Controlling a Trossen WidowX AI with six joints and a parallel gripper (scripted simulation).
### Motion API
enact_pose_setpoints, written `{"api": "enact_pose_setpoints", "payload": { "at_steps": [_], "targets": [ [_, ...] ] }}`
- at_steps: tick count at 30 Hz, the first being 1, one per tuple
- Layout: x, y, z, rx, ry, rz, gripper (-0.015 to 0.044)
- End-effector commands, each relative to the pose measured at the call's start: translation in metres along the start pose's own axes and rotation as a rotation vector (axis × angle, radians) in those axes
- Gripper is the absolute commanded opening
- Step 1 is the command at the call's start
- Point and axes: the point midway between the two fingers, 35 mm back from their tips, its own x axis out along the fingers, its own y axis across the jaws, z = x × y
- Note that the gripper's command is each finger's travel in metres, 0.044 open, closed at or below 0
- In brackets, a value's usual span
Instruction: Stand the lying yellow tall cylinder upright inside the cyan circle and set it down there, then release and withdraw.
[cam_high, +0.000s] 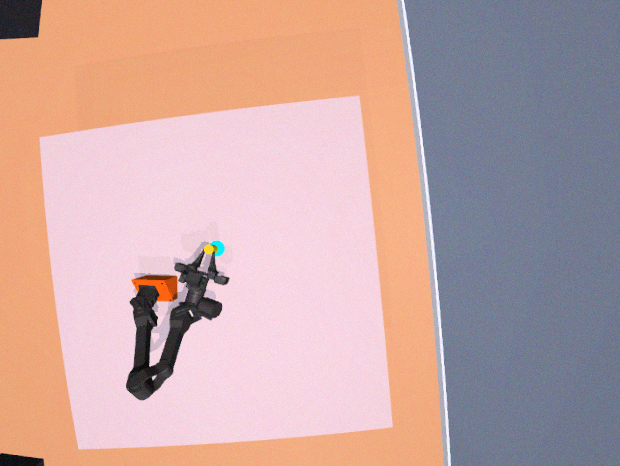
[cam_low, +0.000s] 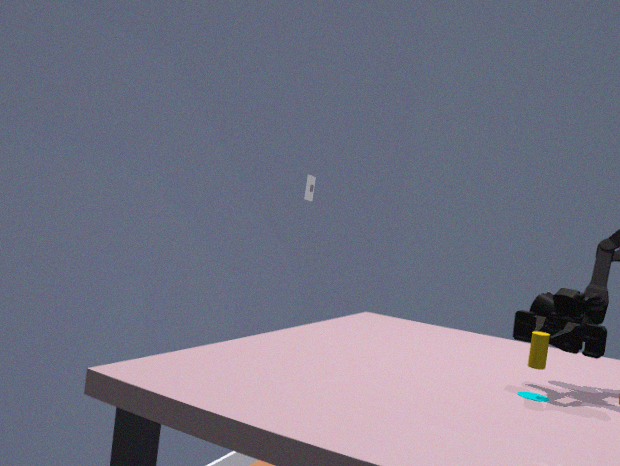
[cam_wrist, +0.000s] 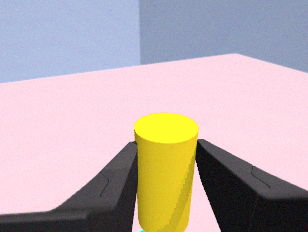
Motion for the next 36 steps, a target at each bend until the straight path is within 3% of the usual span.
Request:
{"api": "enact_pose_setpoints", "payload": {
  "at_steps": [1,18,29,36],
  "targets": [
    [0.001,0.0,-0.012,-0.005,-0.01,0.0,0.0105],
    [0.004,0.004,-0.055,0.005,-0.005,0.0,0.0105],
    [0.004,0.004,-0.056,0.006,-0.004,0.0,0.0105],
    [0.004,0.004,-0.056,0.006,-0.004,0.0,0.0289]
  ]
}}
